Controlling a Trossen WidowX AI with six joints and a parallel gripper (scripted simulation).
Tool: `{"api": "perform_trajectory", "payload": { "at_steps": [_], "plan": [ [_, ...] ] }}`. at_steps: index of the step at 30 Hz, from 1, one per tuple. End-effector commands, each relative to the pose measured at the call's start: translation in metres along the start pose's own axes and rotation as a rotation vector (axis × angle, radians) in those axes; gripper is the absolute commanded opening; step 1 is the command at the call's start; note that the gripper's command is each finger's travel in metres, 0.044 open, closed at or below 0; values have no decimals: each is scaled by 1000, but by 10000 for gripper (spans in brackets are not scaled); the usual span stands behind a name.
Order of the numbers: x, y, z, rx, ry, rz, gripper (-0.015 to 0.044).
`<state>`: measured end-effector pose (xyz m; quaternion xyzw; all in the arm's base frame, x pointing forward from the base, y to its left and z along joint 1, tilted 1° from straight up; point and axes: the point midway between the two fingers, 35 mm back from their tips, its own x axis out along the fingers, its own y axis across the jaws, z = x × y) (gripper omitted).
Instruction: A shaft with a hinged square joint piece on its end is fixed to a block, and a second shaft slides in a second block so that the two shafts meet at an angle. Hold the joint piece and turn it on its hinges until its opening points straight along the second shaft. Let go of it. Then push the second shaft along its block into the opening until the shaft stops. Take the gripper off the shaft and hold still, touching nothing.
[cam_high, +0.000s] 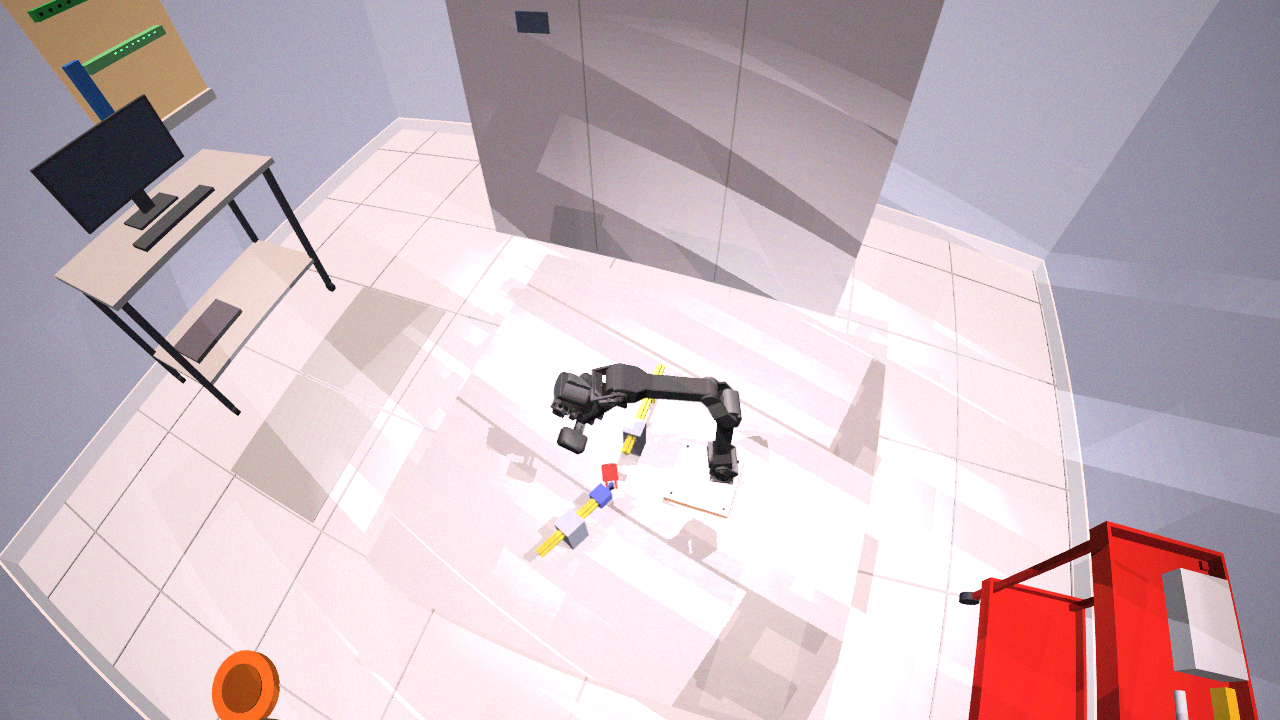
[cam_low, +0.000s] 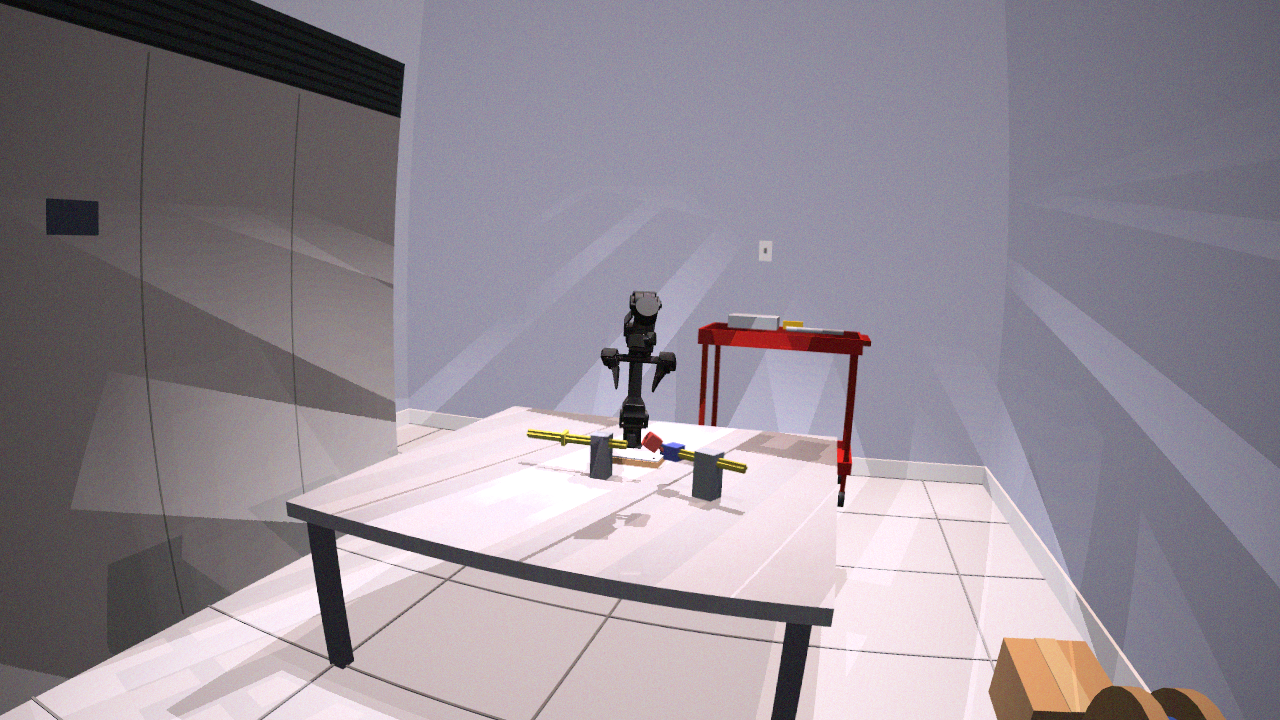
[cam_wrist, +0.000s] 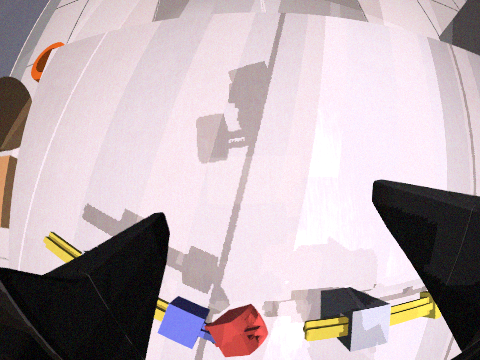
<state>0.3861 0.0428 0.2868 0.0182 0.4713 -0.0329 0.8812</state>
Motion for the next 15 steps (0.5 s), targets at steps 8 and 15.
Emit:
{"api": "perform_trajectory", "payload": {
  "at_steps": [8,15],
  "plan": [
    [16,-18,-69,123,374,-31,440],
    [13,-24,-94,179,517,-49,440]
  ]
}}
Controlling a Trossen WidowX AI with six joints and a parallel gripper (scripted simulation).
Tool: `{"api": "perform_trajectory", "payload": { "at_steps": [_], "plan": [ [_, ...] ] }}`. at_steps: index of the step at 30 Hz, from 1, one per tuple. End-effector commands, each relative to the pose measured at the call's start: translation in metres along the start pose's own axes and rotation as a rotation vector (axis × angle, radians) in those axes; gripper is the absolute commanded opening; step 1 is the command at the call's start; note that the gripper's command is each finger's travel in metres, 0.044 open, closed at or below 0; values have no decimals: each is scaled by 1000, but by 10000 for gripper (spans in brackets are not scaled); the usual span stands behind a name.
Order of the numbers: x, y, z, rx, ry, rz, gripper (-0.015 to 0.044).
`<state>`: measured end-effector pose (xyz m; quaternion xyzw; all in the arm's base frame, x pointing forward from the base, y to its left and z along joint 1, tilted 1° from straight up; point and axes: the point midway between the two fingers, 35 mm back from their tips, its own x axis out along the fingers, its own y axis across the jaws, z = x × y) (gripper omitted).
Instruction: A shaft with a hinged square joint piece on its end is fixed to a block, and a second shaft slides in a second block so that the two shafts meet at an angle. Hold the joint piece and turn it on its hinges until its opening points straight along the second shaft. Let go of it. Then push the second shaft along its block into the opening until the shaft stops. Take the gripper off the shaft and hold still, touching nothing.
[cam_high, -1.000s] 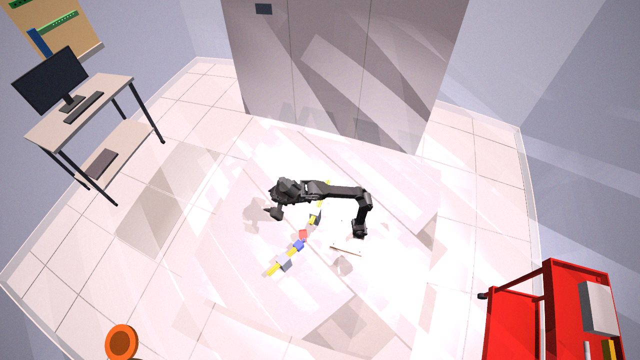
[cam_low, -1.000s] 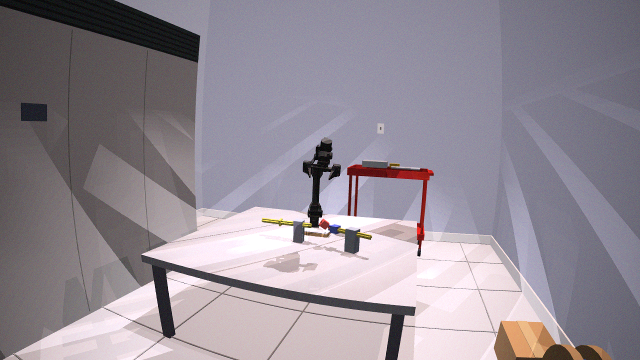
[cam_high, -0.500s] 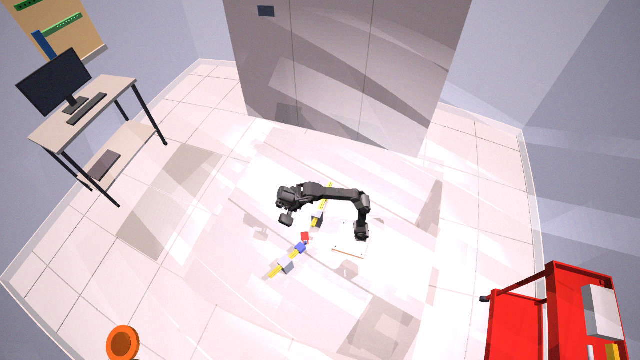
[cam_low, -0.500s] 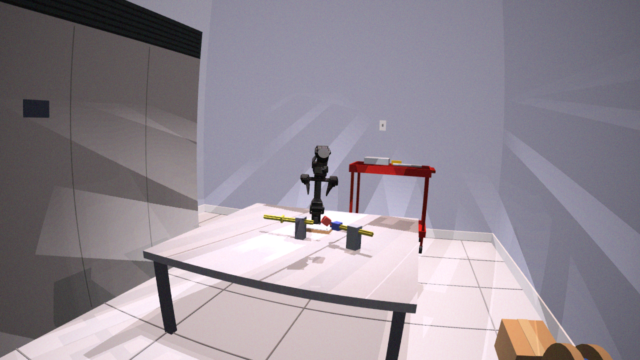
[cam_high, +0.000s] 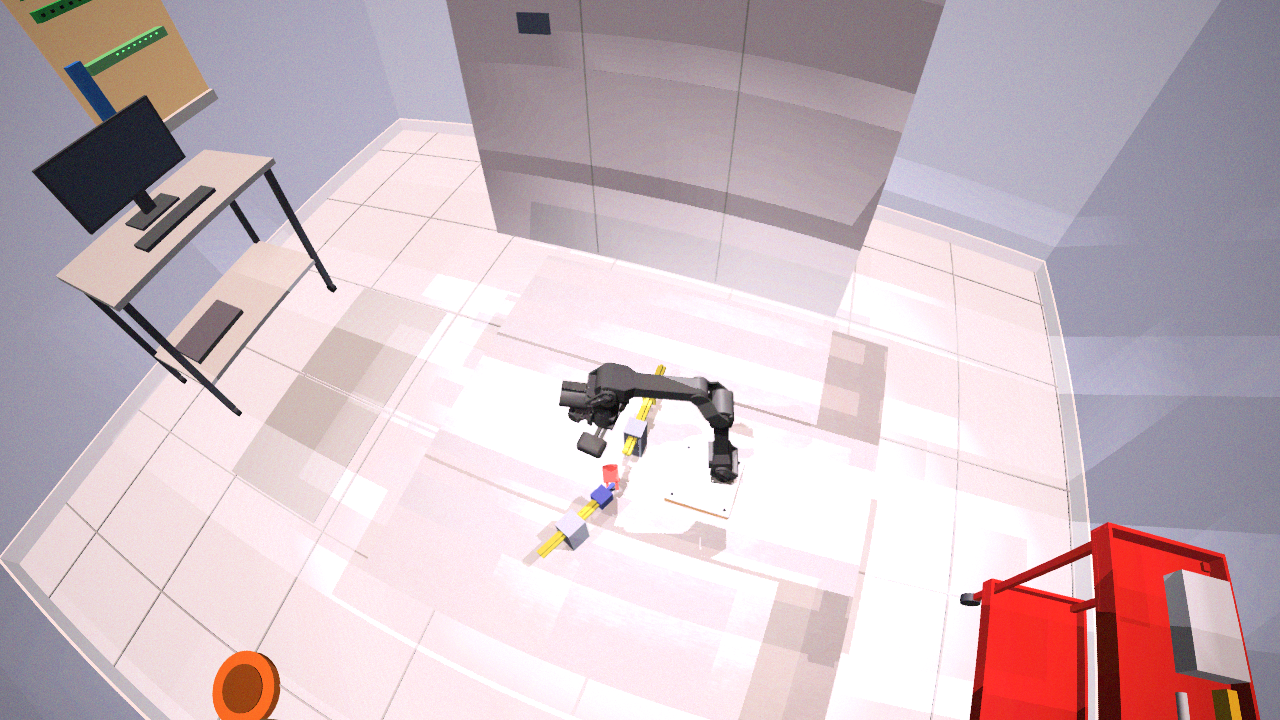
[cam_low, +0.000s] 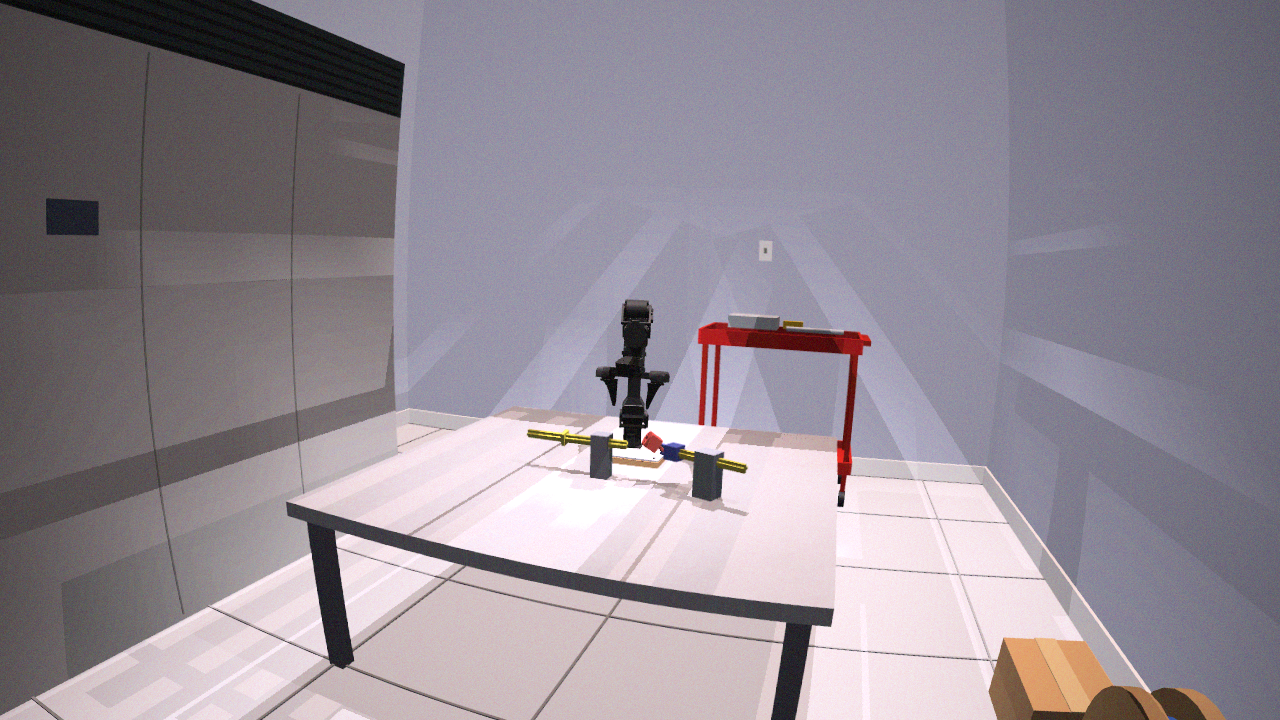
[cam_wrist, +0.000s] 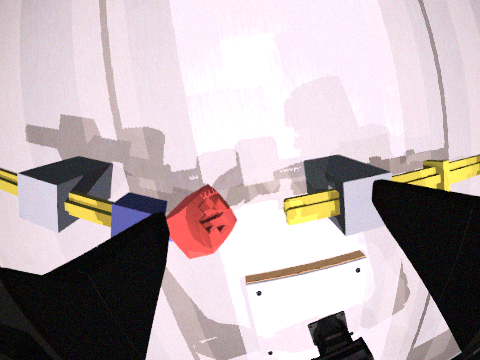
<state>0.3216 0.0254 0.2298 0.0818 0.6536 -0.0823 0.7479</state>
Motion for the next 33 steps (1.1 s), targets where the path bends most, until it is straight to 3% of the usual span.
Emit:
{"api": "perform_trajectory", "payload": {
  "at_steps": [1,7,33],
  "plan": [
    [5,-3,-9,26,63,-6,440],
    [5,-3,-9,5,63,-7,440],
    [12,-1,-10,-809,82,-50,440]
  ]
}}
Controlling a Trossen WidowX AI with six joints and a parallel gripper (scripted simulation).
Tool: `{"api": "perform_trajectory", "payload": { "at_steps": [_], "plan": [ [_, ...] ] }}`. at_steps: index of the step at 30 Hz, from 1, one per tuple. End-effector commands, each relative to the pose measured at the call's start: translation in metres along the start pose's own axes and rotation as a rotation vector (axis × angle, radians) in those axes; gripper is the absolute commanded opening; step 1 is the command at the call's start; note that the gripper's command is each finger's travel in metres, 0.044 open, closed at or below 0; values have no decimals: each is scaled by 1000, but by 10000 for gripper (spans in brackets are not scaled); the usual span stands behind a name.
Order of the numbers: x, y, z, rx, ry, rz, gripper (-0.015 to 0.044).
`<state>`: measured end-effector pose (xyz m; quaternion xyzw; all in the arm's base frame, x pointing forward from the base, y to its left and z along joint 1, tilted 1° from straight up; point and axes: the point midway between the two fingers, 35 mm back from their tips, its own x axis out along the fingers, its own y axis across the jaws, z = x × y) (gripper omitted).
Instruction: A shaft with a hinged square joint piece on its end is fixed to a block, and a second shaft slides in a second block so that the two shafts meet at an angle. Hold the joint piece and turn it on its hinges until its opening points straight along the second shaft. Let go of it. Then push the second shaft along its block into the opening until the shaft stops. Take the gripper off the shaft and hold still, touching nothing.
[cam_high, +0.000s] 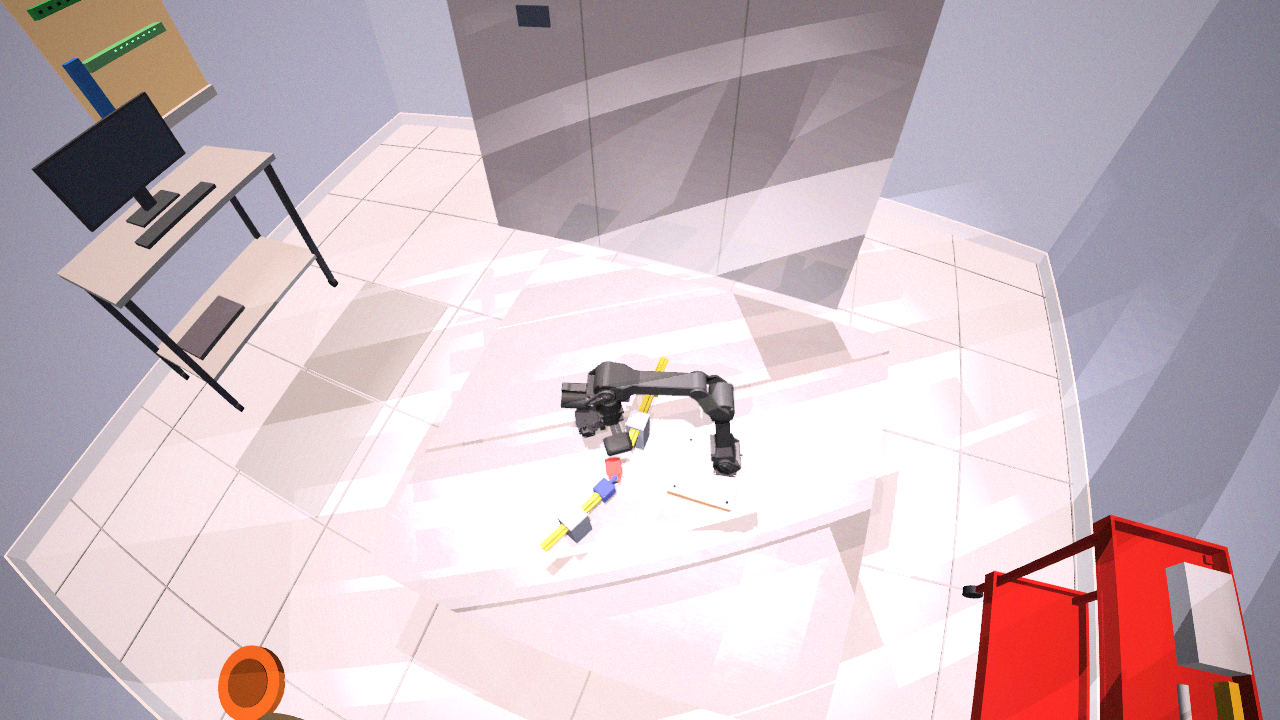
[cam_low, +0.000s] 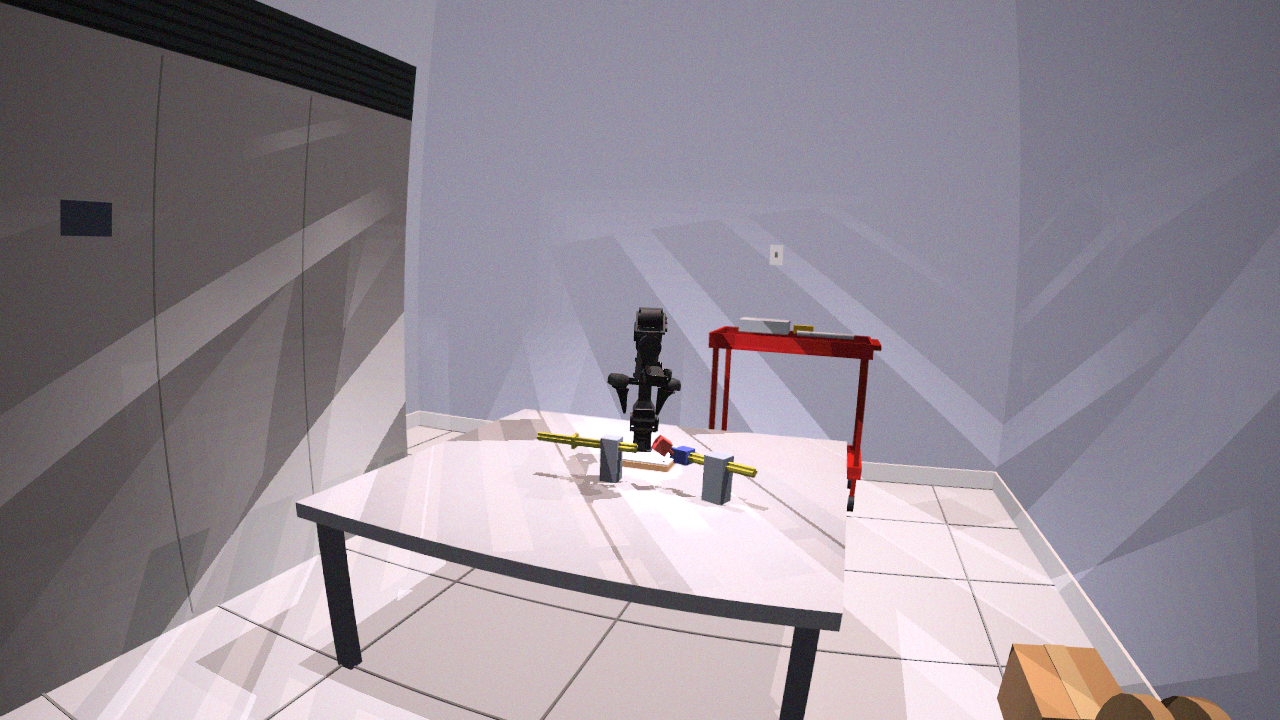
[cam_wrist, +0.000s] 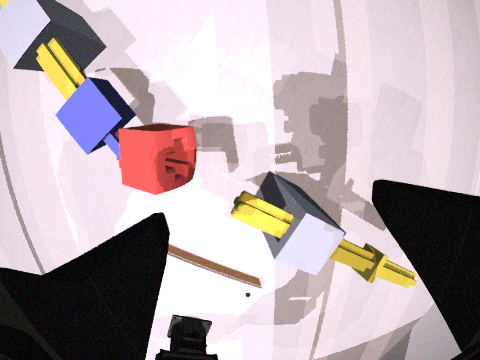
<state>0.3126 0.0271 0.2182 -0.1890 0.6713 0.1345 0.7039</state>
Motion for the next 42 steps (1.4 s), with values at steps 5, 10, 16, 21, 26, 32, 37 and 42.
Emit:
{"api": "perform_trajectory", "payload": {
  "at_steps": [5,10,16,21,26,32,37,42],
  "plan": [
    [3,0,1,-268,16,-21,440],
    [4,1,1,-425,27,-30,440],
    [5,1,1,-614,41,-39,440],
    [6,2,1,-771,55,-46,440],
    [8,2,1,-929,70,-50,440],
    [9,3,2,-1117,90,-53,440],
    [10,4,2,-1274,108,-54,440],
    [11,4,2,-1384,122,-53,440]
  ]
}}
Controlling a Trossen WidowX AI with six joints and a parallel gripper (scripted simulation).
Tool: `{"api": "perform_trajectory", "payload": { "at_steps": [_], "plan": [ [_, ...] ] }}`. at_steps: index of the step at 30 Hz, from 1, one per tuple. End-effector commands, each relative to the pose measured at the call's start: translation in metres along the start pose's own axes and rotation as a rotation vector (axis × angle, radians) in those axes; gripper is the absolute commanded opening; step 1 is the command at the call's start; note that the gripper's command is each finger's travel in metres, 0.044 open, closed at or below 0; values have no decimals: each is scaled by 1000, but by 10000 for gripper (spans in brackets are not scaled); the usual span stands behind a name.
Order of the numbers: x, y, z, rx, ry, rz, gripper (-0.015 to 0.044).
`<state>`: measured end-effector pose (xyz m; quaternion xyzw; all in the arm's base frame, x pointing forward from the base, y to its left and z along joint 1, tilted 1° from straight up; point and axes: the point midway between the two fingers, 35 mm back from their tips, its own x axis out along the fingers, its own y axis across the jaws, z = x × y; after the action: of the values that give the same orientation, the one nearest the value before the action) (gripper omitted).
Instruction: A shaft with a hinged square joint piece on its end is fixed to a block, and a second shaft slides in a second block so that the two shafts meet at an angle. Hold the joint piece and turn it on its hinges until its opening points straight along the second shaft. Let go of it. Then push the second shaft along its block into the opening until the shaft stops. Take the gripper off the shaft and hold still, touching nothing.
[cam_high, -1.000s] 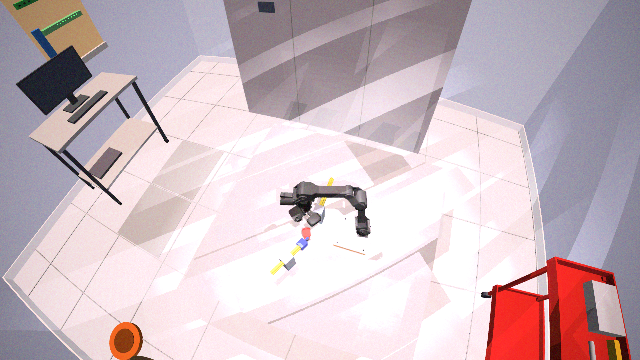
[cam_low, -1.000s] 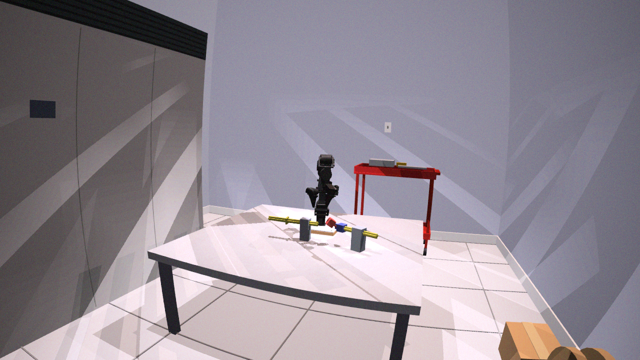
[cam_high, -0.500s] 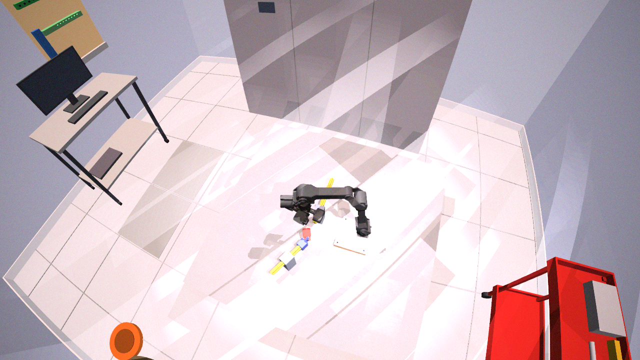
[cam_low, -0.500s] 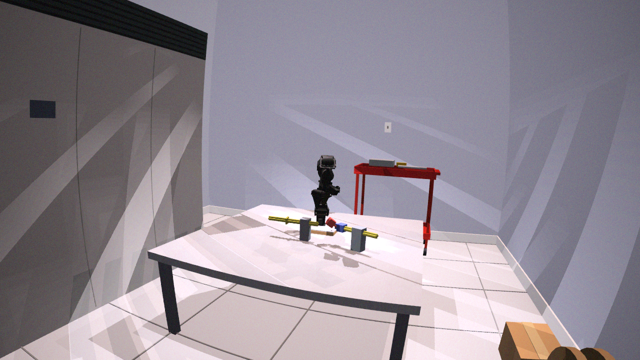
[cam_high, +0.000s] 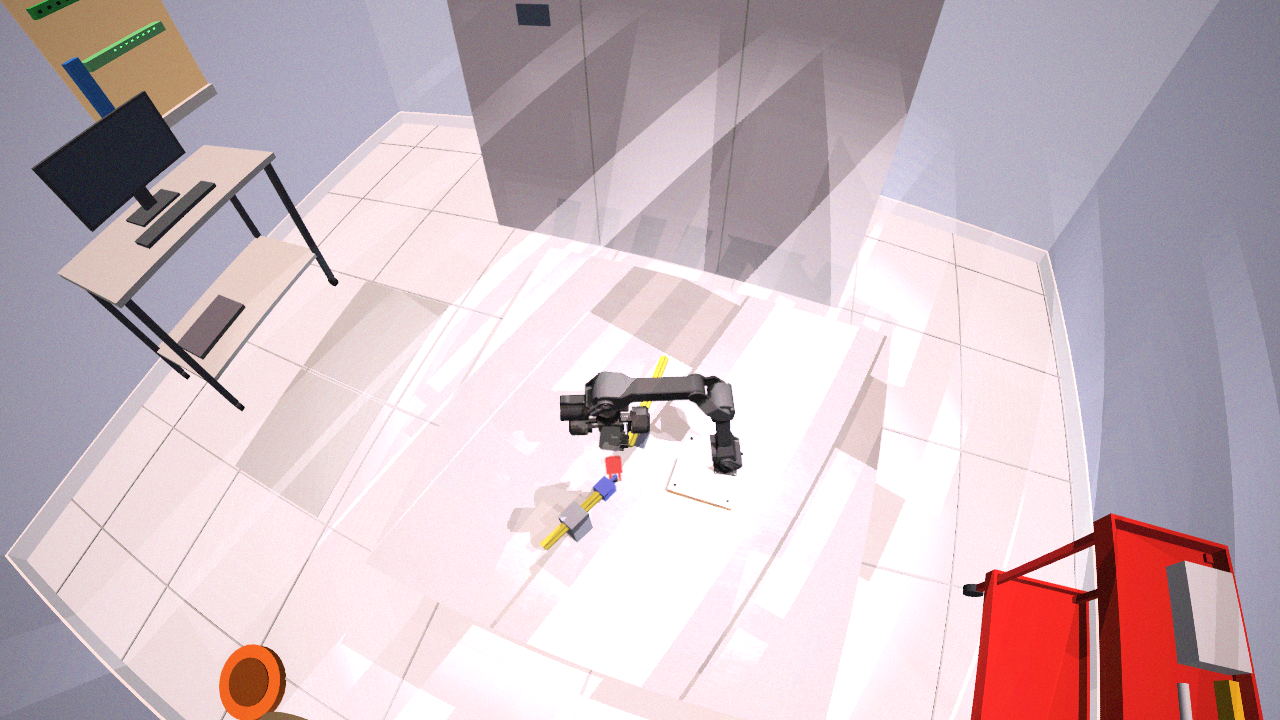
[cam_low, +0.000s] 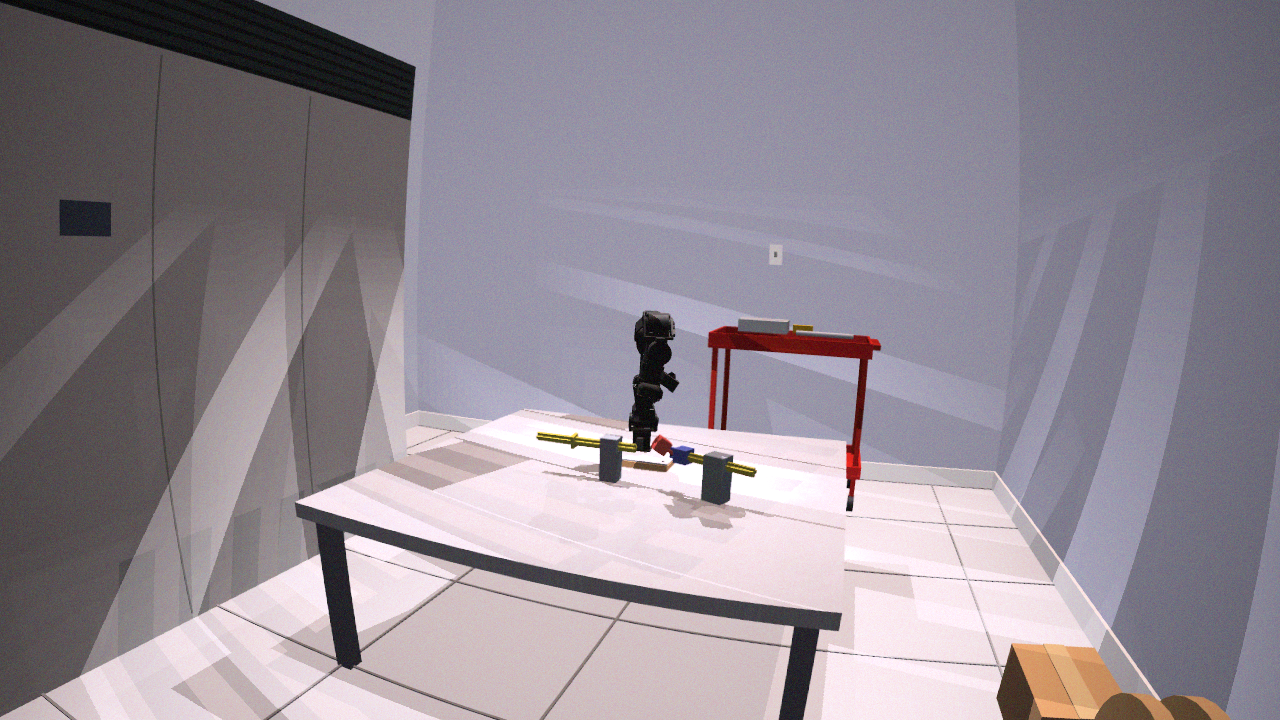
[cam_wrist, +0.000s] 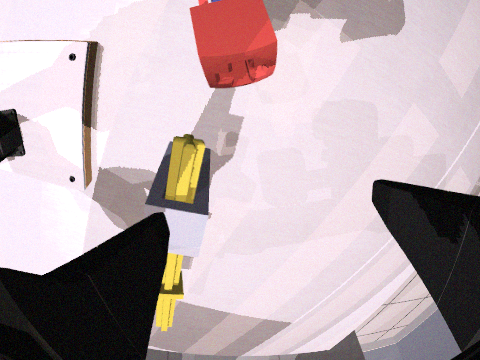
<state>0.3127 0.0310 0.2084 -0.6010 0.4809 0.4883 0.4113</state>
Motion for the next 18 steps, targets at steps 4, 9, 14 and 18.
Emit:
{"api": "perform_trajectory", "payload": {
  "at_steps": [4,9,14,18],
  "plan": [
    [1,-1,0,-75,10,1,440],
    [9,-2,2,-75,10,2,440],
    [26,-3,5,-74,9,2,440],
    [40,-4,8,-74,9,2,440]
  ]
}}
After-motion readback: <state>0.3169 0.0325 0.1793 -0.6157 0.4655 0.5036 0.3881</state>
